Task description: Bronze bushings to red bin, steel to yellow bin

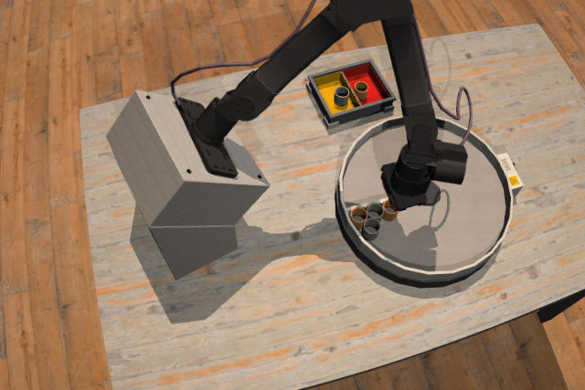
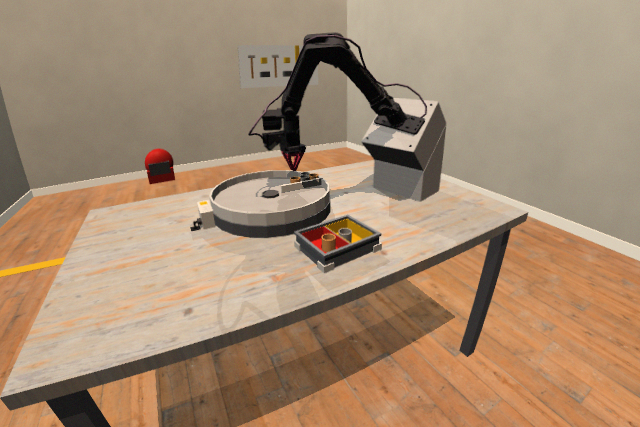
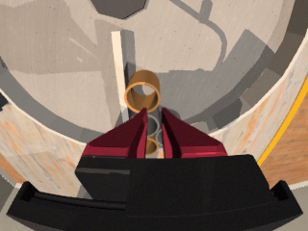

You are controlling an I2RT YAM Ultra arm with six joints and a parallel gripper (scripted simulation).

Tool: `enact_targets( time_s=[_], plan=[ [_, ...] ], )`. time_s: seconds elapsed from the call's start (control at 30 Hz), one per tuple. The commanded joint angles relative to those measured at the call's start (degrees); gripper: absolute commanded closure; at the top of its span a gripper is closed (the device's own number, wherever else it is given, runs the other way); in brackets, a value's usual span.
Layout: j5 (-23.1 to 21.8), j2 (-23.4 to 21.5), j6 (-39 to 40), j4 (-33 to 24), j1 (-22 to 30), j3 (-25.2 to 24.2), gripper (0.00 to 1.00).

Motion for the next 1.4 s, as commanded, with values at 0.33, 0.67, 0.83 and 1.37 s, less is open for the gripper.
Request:
enact_targets(
  time_s=[0.33, 0.67, 0.83, 1.37],
  plan=[
    [-0.8, 0.6, -0.5, -0.3, -1.8, 1.5, 0.86],
    [-0.9, -0.5, -0.4, -0.3, -1.8, 1.3, 0.86],
    [-0.9, -0.5, -0.4, -0.3, -1.8, 1.3, 0.86],
    [-0.9, -0.5, -0.4, -0.3, -1.8, 1.3, 0.86]
  ],
)
